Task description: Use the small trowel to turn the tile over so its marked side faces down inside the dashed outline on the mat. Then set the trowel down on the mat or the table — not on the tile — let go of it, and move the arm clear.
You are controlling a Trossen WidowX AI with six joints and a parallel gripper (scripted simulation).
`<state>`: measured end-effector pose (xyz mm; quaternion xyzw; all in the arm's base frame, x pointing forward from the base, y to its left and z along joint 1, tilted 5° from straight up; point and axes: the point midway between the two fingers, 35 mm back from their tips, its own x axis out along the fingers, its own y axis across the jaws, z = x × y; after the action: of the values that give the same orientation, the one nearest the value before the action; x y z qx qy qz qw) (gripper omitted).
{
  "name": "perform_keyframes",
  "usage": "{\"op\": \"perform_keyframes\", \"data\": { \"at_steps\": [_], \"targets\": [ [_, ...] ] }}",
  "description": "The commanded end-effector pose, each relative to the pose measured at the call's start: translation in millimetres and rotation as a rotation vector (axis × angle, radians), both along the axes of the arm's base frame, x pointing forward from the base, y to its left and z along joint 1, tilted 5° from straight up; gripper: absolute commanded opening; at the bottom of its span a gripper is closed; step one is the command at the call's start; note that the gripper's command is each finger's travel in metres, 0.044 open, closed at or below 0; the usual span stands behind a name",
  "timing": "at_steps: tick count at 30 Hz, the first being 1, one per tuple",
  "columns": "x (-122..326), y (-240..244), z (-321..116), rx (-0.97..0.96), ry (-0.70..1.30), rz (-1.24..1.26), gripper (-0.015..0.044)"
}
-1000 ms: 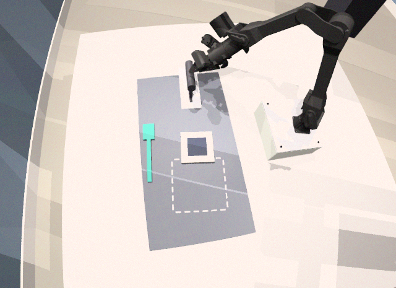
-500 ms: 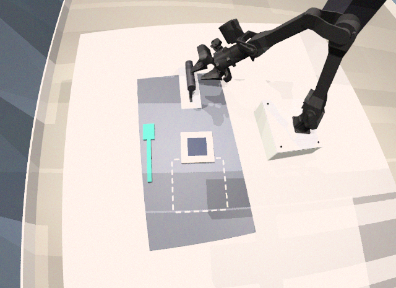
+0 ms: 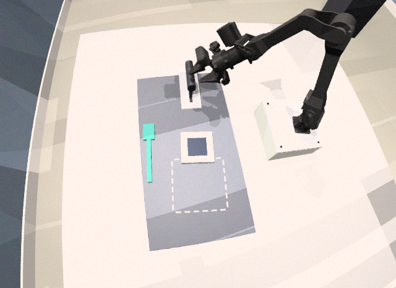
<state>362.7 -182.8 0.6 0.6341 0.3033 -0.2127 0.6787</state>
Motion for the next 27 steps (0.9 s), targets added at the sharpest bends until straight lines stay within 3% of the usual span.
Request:
{"op": "perform_keyframes", "data": {
  "at_steps": [1,27],
  "targets": [
    [5,-1,-4,0.001,0.002,-0.009,0.03],
    [35,4,-34,0.01,0.01,-0.038,0.03]
  ]
}}
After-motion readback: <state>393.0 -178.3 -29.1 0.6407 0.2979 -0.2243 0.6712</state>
